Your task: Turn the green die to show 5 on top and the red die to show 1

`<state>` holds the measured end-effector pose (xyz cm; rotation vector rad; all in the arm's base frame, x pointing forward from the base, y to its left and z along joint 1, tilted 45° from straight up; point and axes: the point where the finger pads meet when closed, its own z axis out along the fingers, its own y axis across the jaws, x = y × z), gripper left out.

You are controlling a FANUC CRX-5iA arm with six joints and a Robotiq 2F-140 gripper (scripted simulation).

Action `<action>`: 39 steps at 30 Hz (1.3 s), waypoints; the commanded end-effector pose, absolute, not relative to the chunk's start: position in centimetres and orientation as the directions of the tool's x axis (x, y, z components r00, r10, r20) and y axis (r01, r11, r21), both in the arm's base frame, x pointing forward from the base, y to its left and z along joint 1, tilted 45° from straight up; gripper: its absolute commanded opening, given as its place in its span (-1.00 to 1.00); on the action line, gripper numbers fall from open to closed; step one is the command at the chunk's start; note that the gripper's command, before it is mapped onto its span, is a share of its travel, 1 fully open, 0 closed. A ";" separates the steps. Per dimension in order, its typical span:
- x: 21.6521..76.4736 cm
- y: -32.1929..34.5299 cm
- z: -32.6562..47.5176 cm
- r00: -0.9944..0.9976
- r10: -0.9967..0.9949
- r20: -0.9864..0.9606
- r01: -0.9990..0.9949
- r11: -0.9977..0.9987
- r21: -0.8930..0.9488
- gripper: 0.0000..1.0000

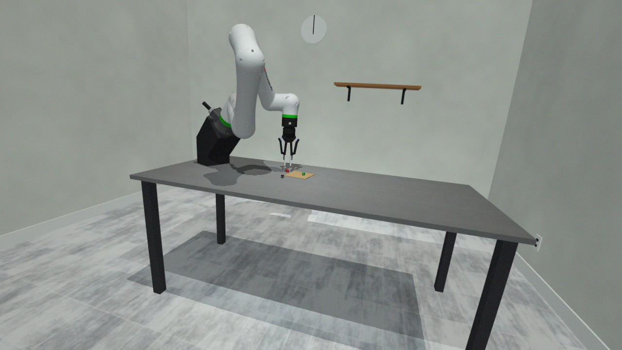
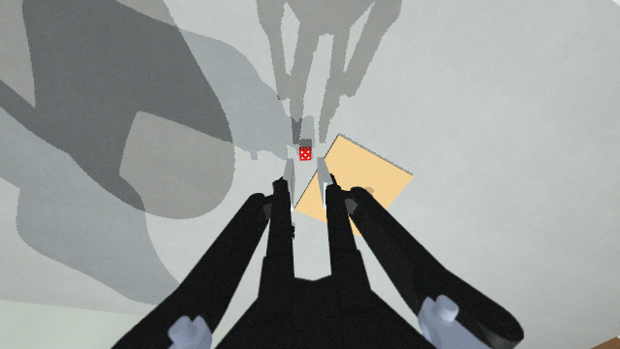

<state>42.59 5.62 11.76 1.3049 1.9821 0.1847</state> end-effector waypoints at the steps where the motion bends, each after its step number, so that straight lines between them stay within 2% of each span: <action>1: 42.9 5.6 11.5 -0.205 0.841 -0.501 0.733 0.472 0.491 -0.63; 39: 44.0 5.1 10.2 -0.206 0.841 -0.501 0.733 0.472 0.491 -0.63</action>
